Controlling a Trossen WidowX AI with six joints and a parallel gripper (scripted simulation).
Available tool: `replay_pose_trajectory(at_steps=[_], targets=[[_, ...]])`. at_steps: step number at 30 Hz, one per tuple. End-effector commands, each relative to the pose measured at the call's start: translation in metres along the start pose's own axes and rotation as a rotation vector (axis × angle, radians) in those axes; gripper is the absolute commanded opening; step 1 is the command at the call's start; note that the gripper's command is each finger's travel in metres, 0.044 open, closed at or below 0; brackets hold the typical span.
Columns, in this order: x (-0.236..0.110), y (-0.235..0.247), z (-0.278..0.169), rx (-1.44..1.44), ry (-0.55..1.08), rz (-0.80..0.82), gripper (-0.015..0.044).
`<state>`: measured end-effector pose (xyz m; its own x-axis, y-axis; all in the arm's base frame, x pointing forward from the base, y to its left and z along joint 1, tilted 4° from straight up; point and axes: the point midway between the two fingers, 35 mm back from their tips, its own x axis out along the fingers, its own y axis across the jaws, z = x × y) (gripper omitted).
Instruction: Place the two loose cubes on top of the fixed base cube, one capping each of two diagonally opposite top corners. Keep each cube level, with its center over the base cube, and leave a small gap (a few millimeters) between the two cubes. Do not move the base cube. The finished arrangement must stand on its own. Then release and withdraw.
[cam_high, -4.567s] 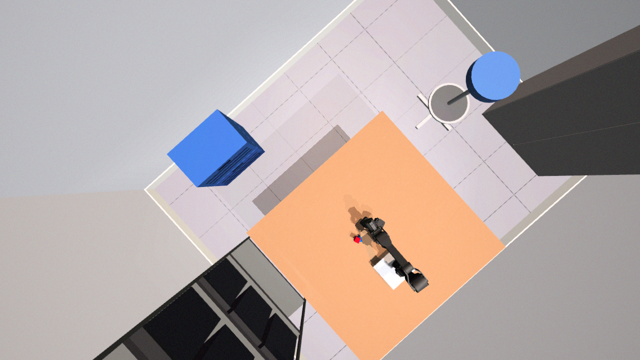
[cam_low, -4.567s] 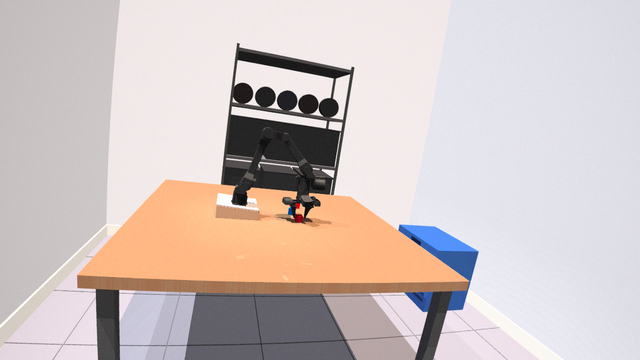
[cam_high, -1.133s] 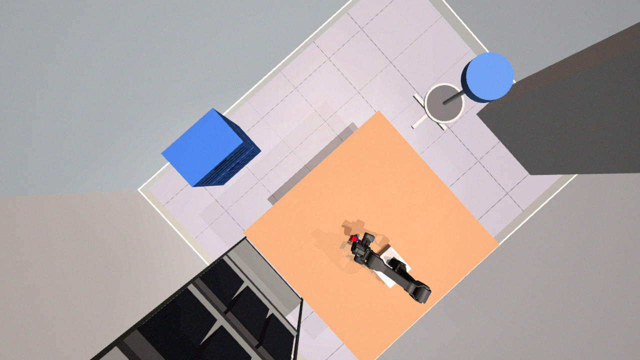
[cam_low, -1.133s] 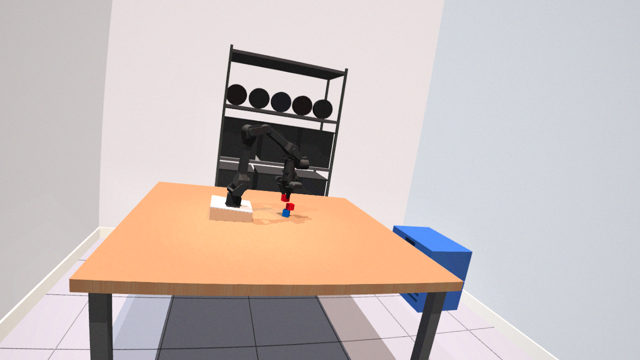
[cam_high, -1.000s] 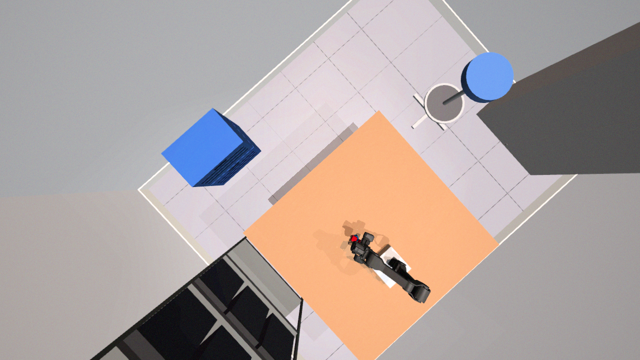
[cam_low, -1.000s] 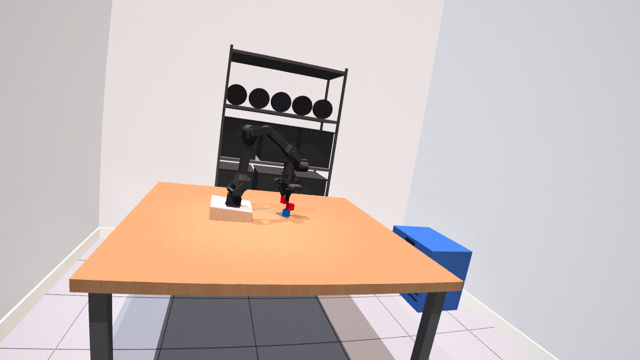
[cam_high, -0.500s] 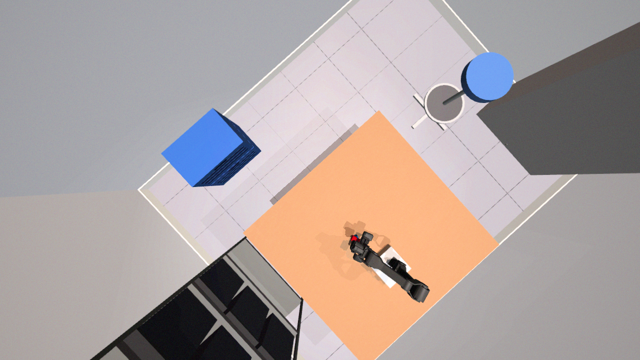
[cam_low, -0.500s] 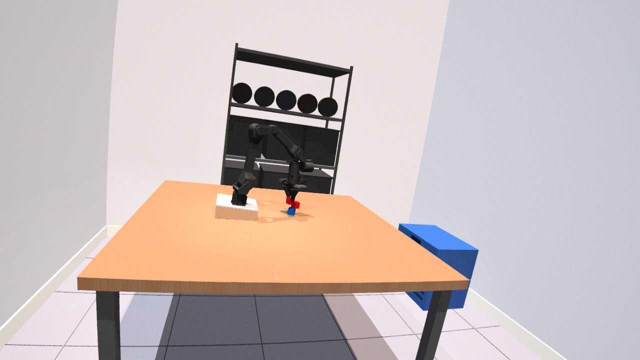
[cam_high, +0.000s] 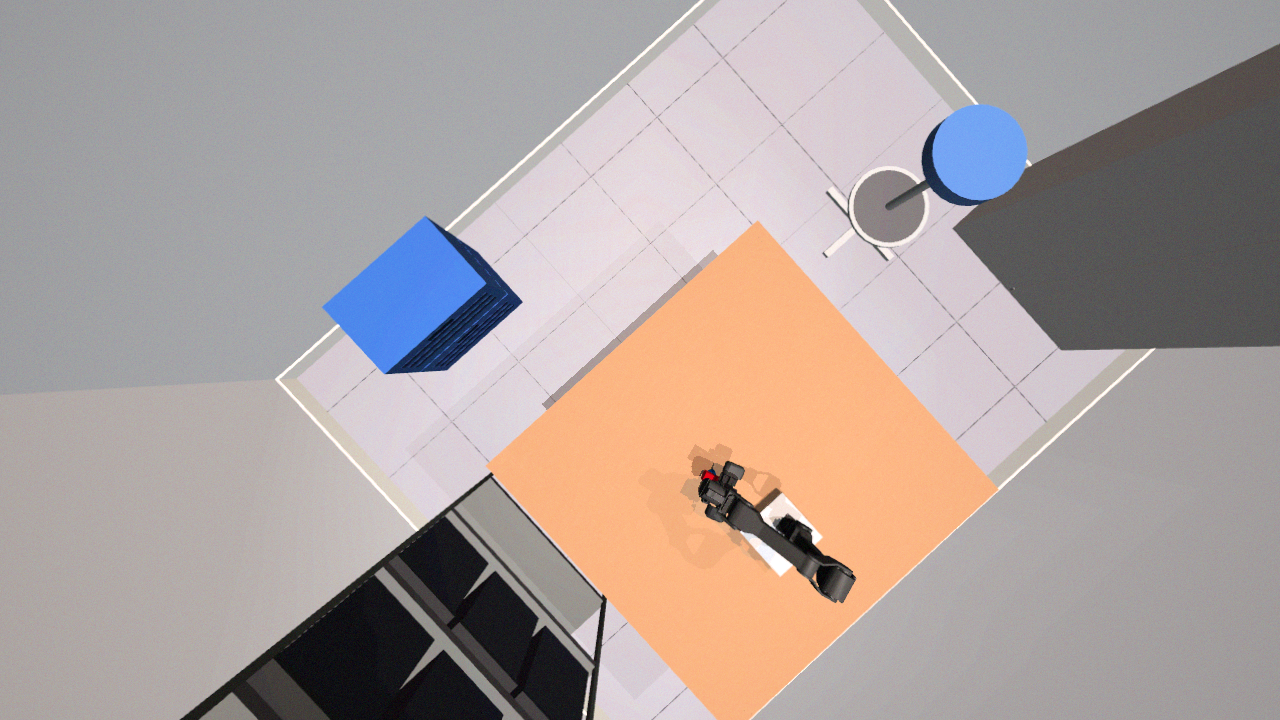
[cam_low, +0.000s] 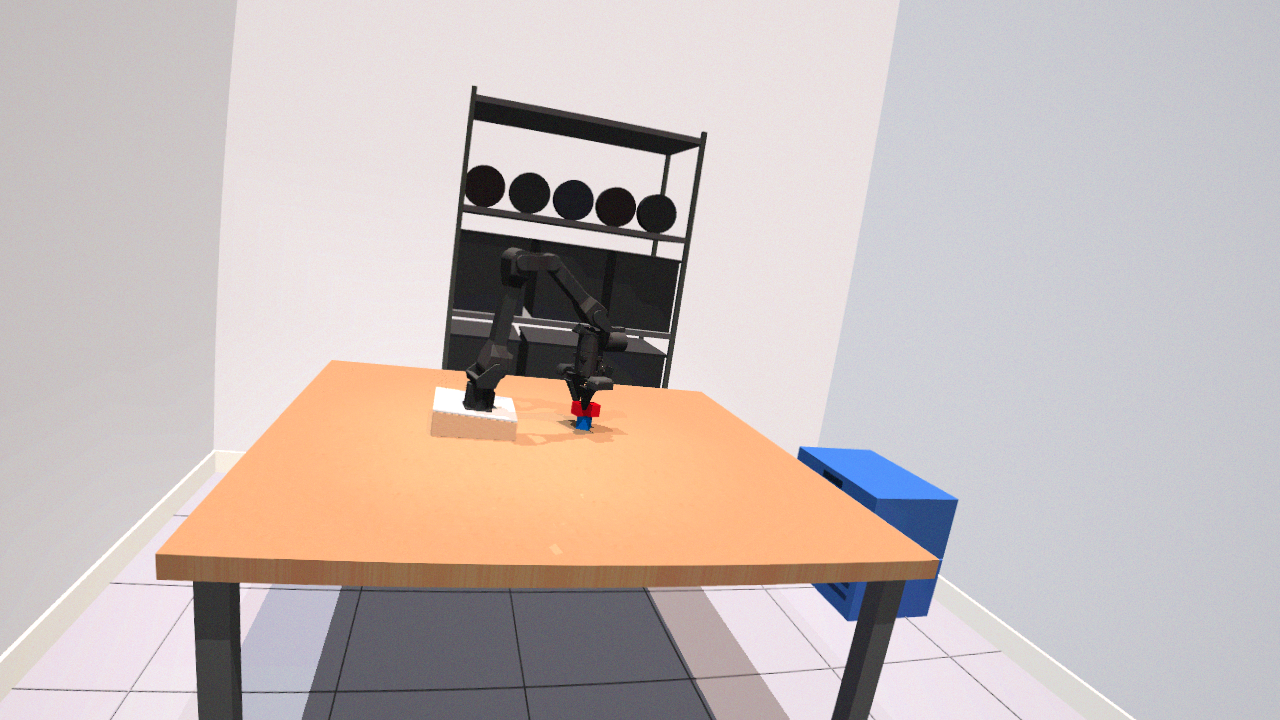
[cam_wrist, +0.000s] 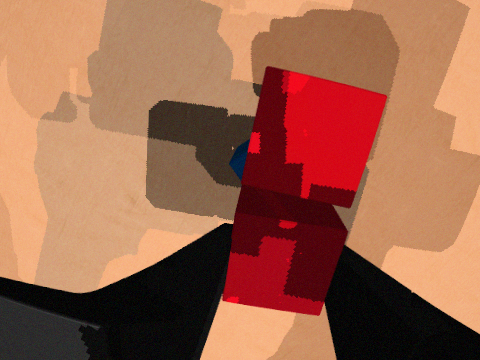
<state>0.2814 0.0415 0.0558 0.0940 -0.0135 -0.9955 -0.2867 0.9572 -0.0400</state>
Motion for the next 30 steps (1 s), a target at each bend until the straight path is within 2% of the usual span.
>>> replay_pose_trajectory(at_steps=[1,16,20,30], targets=[[0.002,0.0,-0.001,0.001,0.003,-0.002,0.0105],[0.003,0.0,-0.001,0.002,0.003,-0.002,0.0105],[0.003,0.0,-0.001,0.002,0.003,-0.002,0.0205],[-0.009,0.0,-0.001,0.0,0.002,0.0,0.0205]])
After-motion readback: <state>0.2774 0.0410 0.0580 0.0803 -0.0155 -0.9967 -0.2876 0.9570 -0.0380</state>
